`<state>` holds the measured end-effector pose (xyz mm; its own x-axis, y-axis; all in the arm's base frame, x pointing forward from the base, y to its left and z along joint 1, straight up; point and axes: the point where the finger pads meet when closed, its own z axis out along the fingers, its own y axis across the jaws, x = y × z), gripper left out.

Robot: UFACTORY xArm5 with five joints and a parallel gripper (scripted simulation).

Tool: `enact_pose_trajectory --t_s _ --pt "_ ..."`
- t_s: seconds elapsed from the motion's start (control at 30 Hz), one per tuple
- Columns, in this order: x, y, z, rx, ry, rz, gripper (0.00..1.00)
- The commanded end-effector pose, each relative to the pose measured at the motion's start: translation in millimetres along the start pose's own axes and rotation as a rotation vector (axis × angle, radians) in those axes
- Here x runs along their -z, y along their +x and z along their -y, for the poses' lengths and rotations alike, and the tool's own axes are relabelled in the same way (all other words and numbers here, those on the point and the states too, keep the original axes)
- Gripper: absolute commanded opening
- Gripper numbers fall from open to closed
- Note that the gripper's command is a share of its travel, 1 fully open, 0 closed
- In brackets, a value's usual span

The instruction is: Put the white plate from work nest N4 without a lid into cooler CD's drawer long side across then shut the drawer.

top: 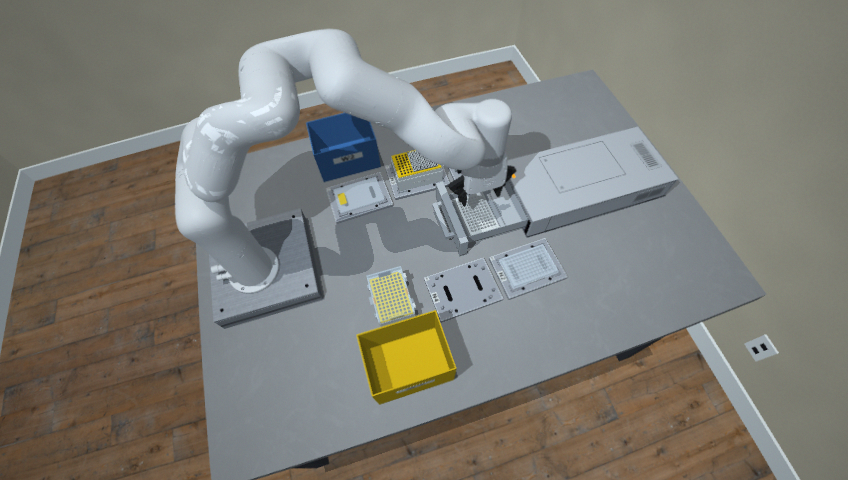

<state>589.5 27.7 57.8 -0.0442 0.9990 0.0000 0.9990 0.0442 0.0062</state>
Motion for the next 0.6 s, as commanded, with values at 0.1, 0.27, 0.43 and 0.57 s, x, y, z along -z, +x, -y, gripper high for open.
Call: enact_pose_trajectory --t_s 0.1,0.27,0.43,0.57 --pt "14.8 0.1 -1.2 0.000 -0.004 0.005 1.00" --pt "19.8 0.1 -1.2 0.000 -0.004 0.005 1.00" --pt "28.1 0.1 -1.2 0.000 -0.004 0.005 1.00" --pt "34.8 0.2 -1.1 0.000 -0.004 0.005 1.00"
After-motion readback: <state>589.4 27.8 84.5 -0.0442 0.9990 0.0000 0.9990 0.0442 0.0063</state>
